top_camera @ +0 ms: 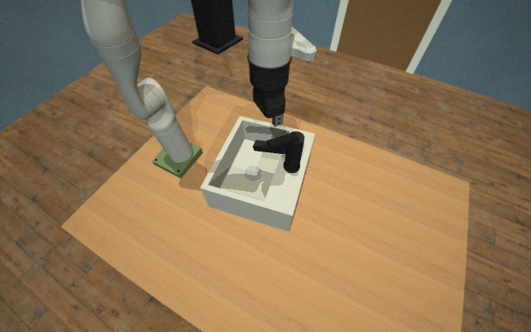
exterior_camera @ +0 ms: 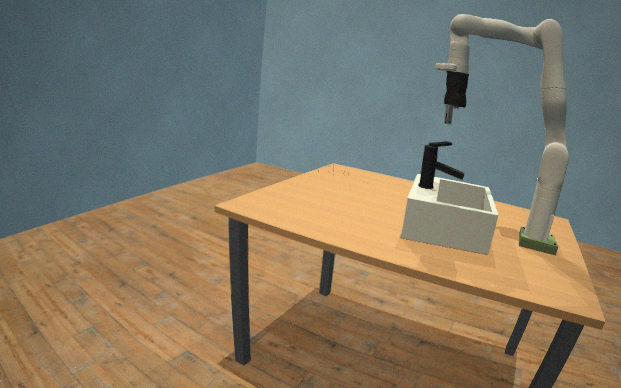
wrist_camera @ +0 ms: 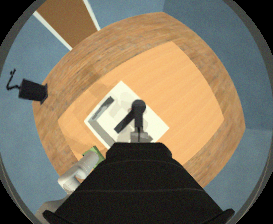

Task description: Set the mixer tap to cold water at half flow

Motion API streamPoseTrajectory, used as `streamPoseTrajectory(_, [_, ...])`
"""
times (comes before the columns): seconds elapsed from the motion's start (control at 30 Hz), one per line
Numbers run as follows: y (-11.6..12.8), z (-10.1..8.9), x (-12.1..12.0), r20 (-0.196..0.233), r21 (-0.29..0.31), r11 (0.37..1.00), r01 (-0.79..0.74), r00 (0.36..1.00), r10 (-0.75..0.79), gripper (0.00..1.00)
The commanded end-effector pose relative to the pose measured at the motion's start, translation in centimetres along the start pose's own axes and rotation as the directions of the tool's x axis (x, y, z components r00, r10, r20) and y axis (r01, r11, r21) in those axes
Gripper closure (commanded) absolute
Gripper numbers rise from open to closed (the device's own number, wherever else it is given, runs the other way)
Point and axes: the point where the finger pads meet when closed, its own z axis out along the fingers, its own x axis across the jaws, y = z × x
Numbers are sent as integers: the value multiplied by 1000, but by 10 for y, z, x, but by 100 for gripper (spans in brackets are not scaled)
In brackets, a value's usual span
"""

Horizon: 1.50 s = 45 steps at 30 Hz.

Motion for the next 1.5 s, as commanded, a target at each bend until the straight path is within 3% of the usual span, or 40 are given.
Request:
streamPoseTrajectory(0.0, [0, -1, 0, -2, 1, 1000, 3, 1000, -3, 100])
streamPoseTrajectory(0.33, [0, -1, 0, -2, 1, 1000, 6, 1000, -6, 100])
streamPoseTrajectory(0.37, [0, -1, 0, -2, 1, 1000, 6, 1000, -6, 0])
streamPoseTrajectory(1.47, [0, -1, 0, -2, 1, 1000, 6, 1000, -6, 0])
